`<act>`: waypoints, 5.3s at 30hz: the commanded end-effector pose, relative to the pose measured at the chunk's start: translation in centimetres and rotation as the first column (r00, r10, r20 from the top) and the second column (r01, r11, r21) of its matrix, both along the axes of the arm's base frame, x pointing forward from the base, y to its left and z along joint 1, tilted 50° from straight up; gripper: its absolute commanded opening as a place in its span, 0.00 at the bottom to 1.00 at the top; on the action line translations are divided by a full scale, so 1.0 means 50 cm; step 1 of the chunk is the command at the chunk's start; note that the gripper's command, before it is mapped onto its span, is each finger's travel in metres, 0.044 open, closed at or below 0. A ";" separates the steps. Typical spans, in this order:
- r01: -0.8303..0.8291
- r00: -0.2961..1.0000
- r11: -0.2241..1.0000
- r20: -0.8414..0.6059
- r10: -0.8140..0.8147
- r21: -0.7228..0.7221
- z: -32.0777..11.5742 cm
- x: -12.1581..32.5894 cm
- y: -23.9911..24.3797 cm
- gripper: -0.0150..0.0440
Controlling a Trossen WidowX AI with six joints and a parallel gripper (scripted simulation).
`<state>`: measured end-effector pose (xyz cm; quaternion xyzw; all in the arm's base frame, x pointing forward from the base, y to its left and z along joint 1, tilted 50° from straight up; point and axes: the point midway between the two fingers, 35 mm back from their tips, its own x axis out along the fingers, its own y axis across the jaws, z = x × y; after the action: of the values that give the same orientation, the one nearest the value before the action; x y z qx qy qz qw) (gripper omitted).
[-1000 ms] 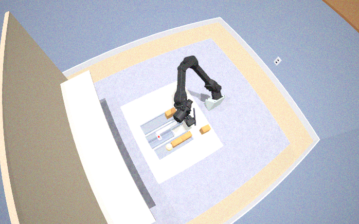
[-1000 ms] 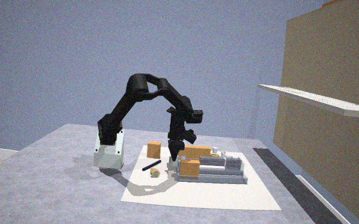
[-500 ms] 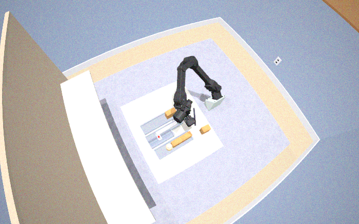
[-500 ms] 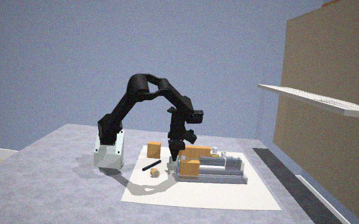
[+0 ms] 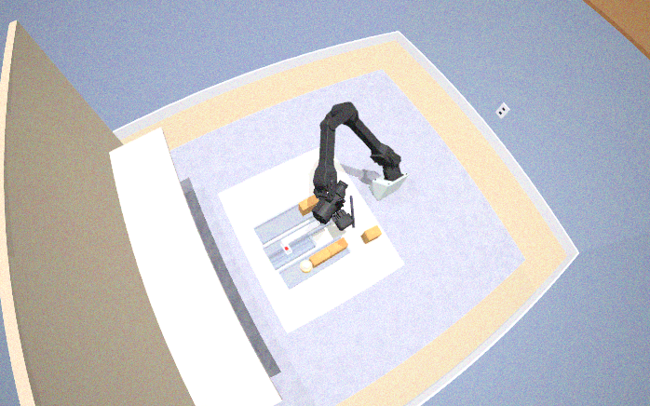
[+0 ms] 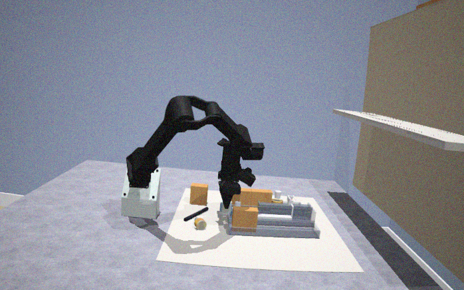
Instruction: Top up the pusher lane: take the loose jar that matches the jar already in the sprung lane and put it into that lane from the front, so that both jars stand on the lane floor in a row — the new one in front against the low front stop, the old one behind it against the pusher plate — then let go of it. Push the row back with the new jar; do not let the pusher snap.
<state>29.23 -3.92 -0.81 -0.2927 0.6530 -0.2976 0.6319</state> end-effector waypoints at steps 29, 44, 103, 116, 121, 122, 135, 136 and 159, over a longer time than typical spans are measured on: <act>0.001 0.999 1.000 0.032 -0.001 0.001 0.002 0.044 -0.004 0.25; 0.001 0.999 1.000 0.032 -0.001 0.001 0.003 0.054 -0.005 0.25; 0.001 0.999 1.000 0.033 -0.001 0.001 0.009 0.084 -0.006 0.25; 0.001 0.999 1.000 0.033 -0.001 0.001 0.009 0.084 -0.006 0.25; 0.001 0.999 1.000 0.033 -0.001 0.001 0.009 0.084 -0.006 0.25; 0.001 0.999 1.000 0.033 -0.001 0.001 0.009 0.084 -0.006 0.25; 0.001 0.999 1.000 0.033 -0.001 0.001 0.009 0.084 -0.006 0.25; 0.001 0.999 1.000 0.033 -0.001 0.001 0.009 0.084 -0.006 0.25; 0.001 0.999 1.000 0.033 -0.001 0.001 0.009 0.090 -0.006 0.25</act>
<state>32.76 -4.02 -0.71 -0.2884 0.6546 -0.2956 0.6332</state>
